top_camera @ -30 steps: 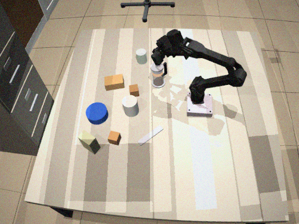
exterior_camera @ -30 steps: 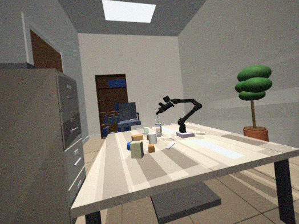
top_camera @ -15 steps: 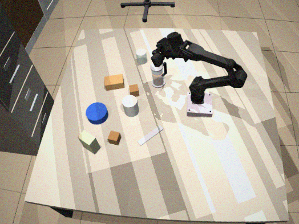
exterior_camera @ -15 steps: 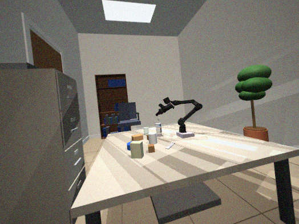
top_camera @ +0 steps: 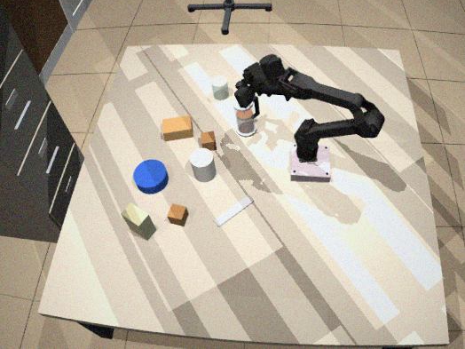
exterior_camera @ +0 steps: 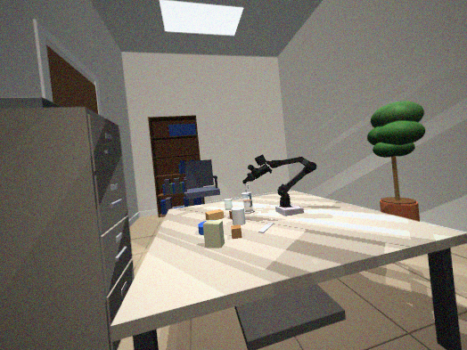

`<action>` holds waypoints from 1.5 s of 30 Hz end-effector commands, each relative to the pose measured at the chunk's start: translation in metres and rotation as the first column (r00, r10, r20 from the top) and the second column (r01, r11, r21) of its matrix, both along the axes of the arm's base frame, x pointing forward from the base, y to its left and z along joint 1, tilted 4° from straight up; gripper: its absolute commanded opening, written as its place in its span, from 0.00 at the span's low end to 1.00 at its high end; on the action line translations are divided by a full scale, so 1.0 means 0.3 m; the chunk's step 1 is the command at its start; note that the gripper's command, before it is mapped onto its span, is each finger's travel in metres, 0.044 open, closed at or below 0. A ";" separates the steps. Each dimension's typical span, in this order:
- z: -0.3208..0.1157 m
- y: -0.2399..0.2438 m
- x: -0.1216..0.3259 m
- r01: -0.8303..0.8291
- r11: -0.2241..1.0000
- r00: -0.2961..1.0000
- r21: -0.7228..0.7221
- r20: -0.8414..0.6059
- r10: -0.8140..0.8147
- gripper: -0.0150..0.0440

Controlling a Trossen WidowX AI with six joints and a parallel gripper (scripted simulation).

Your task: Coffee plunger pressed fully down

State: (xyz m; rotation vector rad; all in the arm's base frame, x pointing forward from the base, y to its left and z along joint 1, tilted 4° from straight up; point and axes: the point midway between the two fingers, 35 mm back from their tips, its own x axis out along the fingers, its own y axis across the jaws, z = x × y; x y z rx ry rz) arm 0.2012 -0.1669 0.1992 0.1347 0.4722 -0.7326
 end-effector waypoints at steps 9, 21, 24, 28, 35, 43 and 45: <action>-0.145 0.002 -0.010 -0.002 0.999 0.998 0.041 -0.058 0.005 0.46; -0.193 -0.017 0.002 -0.002 0.999 0.998 0.041 -0.057 0.005 0.46; -0.192 -0.023 0.007 -0.002 0.999 0.998 0.040 -0.057 0.005 0.46; -0.190 -0.027 0.011 -0.002 0.999 0.998 0.040 -0.057 0.005 0.46; -0.186 -0.033 0.019 -0.002 0.999 0.998 0.040 -0.057 0.004 0.46; -0.184 -0.039 0.025 -0.002 0.999 0.998 0.040 -0.057 0.004 0.46; -0.183 -0.040 0.026 -0.002 0.999 0.998 0.040 -0.057 0.004 0.46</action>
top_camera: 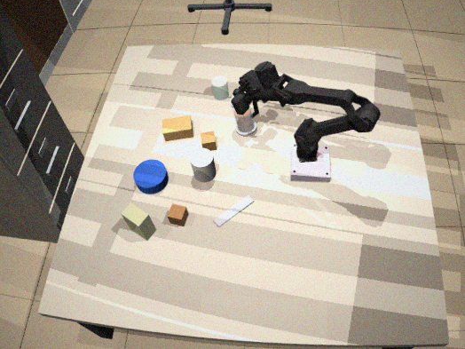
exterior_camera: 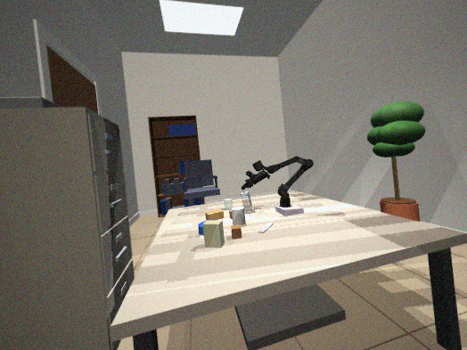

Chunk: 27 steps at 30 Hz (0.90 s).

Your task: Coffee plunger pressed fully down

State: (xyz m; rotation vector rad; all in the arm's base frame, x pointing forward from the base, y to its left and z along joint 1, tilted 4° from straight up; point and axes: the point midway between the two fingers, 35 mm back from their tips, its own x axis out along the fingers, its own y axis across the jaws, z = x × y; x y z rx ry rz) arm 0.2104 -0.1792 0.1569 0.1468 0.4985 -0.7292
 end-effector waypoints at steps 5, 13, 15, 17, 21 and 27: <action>-0.041 -0.001 -0.001 -0.002 1.000 0.999 0.019 -0.037 0.003 0.46; -0.040 -0.004 0.003 -0.002 1.000 0.999 0.019 -0.037 0.003 0.46; -0.039 -0.005 0.004 -0.002 1.000 0.999 0.019 -0.037 0.003 0.46; -0.038 -0.005 0.004 -0.002 1.000 0.999 0.019 -0.037 0.003 0.46; -0.039 -0.006 0.006 -0.002 1.000 0.999 0.019 -0.037 0.003 0.46; -0.039 -0.008 0.008 -0.002 1.000 0.999 0.019 -0.037 0.003 0.46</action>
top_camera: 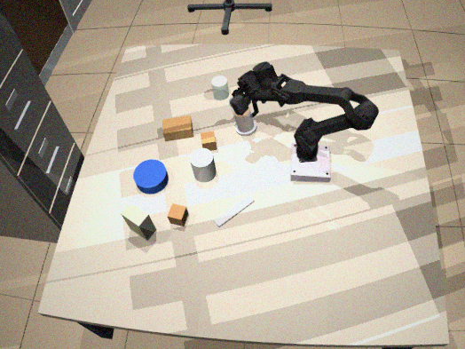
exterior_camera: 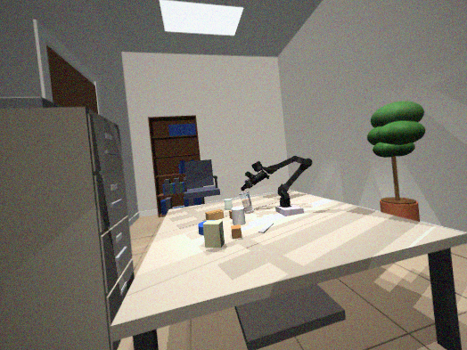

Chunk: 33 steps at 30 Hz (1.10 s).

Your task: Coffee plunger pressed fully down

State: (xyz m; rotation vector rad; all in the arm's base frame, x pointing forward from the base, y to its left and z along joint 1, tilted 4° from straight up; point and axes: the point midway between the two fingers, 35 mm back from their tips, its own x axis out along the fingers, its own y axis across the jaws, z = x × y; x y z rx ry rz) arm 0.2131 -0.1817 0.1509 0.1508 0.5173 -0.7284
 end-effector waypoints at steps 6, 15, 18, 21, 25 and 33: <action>0.000 -0.001 0.001 0.000 1.000 1.000 -0.001 0.001 0.000 0.46; 0.000 -0.001 0.001 0.000 1.000 1.000 -0.001 0.001 0.000 0.60; 0.000 -0.001 0.001 0.000 1.000 1.000 -0.001 0.001 0.000 0.73; 0.000 -0.001 0.001 0.000 1.000 1.000 -0.001 0.001 0.000 0.86; 0.000 -0.001 0.001 0.000 1.000 1.000 -0.001 0.001 0.000 1.00; 0.123 0.027 -0.012 -0.001 1.000 1.000 0.005 -0.010 0.001 1.00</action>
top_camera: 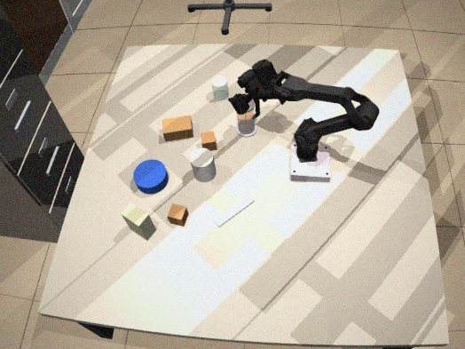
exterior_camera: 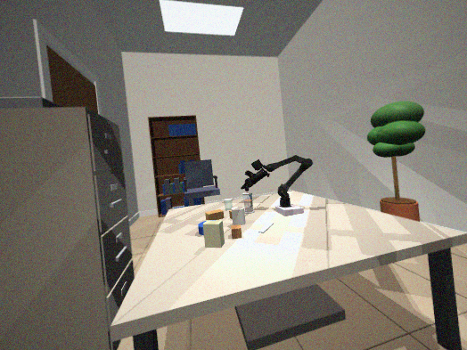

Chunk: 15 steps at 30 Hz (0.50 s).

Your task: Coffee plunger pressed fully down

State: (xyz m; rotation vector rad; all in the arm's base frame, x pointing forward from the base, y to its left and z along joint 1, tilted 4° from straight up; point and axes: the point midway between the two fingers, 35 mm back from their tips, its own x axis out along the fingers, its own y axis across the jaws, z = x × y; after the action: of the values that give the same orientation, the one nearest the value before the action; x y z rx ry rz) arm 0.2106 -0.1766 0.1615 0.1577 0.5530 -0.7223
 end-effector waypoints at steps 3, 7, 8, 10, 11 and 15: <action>0.201 0.050 -0.039 0.002 1.000 1.000 -0.010 0.009 -0.001 1.00; 0.220 0.062 -0.052 0.001 1.000 1.000 -0.009 0.006 -0.001 1.00; 0.216 0.062 -0.052 0.001 1.000 1.000 -0.009 0.006 -0.001 1.00; 0.212 0.061 -0.051 0.001 1.000 1.000 -0.009 0.006 -0.001 1.00; 0.212 0.061 -0.051 0.001 1.000 1.000 -0.009 0.006 -0.001 1.00; 0.212 0.061 -0.051 0.001 1.000 1.000 -0.009 0.006 -0.001 1.00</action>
State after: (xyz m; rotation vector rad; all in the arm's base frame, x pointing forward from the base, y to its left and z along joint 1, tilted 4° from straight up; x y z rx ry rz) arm 0.1961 -0.1582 0.2269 0.1492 0.5387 -0.7203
